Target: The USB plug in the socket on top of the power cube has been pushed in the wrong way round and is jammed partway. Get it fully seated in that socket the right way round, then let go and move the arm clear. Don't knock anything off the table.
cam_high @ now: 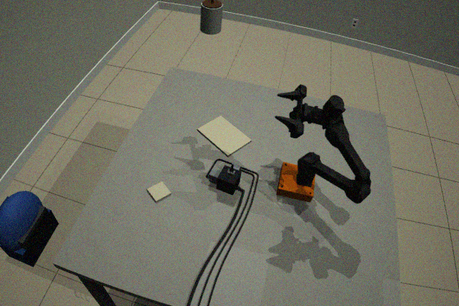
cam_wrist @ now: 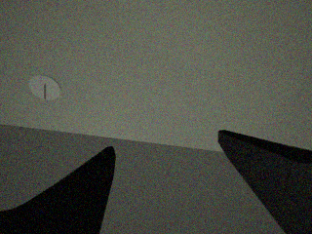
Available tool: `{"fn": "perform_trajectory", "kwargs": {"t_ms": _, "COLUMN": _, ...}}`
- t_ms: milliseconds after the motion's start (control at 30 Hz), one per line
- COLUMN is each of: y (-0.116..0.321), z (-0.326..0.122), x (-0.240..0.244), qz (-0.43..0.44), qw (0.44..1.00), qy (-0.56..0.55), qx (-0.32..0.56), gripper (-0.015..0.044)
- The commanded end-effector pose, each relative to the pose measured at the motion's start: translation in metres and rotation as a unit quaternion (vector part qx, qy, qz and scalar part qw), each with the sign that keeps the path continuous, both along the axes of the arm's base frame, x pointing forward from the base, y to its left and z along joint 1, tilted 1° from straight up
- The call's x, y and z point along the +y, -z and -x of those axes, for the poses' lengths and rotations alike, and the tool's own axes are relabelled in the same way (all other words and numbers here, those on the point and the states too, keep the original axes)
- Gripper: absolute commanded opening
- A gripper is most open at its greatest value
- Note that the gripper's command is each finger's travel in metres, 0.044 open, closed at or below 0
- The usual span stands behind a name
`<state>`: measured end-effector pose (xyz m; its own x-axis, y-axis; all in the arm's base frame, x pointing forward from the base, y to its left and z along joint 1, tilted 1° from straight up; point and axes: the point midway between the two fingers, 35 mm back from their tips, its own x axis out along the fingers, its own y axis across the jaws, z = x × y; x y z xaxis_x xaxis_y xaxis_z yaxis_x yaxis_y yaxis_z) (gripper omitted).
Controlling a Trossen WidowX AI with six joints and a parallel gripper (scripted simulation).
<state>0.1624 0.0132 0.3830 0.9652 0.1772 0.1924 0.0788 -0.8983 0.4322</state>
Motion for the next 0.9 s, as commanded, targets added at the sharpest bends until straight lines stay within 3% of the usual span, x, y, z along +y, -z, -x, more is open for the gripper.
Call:
{"fn": "perform_trajectory", "kwargs": {"t_ms": 0, "y": 0.000, "z": -0.001, "x": -0.001, "qz": 0.005, "qw": 1.000, "qy": 0.001, "qx": 0.001, "gripper": 0.0426}}
{"fn": "perform_trajectory", "kwargs": {"t_ms": 200, "y": 0.011, "z": -0.036, "x": -0.019, "qz": 0.186, "qw": 0.981, "qy": 0.028, "qx": 0.046, "gripper": 0.0440}}
{"fn": "perform_trajectory", "kwargs": {"t_ms": 400, "y": 0.036, "z": -0.076, "x": -0.030, "qz": 0.407, "qw": 0.908, "qy": 0.004, "qx": 0.099, "gripper": 0.0440}}
{"fn": "perform_trajectory", "kwargs": {"t_ms": 533, "y": 0.058, "z": -0.101, "x": -0.030, "qz": 0.554, "qw": 0.823, "qy": -0.047, "qx": 0.119, "gripper": 0.0440}}
{"fn": "perform_trajectory", "kwargs": {"t_ms": 700, "y": 0.092, "z": -0.127, "x": -0.025, "qz": 0.715, "qw": 0.674, "qy": -0.144, "qx": 0.113, "gripper": 0.0440}}
{"fn": "perform_trajectory", "kwargs": {"t_ms": 867, "y": 0.123, "z": -0.145, "x": -0.015, "qz": 0.814, "qw": 0.522, "qy": -0.245, "qx": 0.076, "gripper": 0.0440}}
